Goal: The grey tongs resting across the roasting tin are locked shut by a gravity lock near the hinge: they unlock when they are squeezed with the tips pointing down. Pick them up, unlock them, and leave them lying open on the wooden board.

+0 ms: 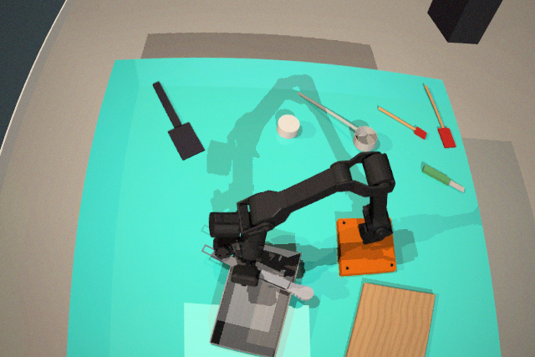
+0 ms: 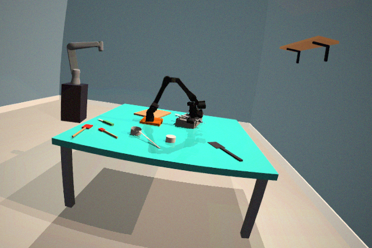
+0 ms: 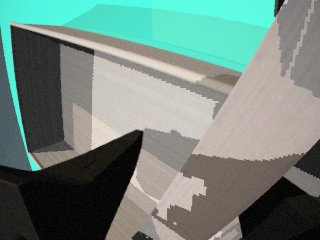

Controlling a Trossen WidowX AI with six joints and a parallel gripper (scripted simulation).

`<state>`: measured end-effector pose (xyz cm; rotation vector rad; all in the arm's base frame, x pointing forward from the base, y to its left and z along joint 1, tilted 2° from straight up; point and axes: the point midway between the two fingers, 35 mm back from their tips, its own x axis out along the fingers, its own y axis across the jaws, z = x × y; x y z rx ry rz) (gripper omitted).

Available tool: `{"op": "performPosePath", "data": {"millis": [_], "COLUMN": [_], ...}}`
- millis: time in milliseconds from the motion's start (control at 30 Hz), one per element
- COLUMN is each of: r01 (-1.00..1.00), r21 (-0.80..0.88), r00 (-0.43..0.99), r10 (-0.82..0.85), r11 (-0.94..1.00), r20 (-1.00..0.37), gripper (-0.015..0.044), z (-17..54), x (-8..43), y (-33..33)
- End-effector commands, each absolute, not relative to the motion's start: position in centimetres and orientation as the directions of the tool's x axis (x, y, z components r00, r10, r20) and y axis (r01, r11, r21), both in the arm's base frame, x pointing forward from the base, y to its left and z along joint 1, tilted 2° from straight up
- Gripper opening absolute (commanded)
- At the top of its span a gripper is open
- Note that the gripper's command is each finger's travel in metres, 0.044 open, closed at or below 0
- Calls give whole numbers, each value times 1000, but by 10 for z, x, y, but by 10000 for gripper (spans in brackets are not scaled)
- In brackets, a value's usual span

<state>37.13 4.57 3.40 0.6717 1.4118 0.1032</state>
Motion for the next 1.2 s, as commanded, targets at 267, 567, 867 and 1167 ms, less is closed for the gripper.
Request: {"op": "performPosePath", "data": {"millis": [267,567,867,1167], "r01": [318,318,319,326], "r21": [488,488,488,482], "r00": [188,188,188,183], "r10": [451,451,450,446], "r11": [813,813,813,813], "r20": [-873,-873,-873,-876], "gripper": [108,48,-149,-150], "z": [35,35,42,111], "x": [372,372,373,372], "y": [46,46,46,47]}}
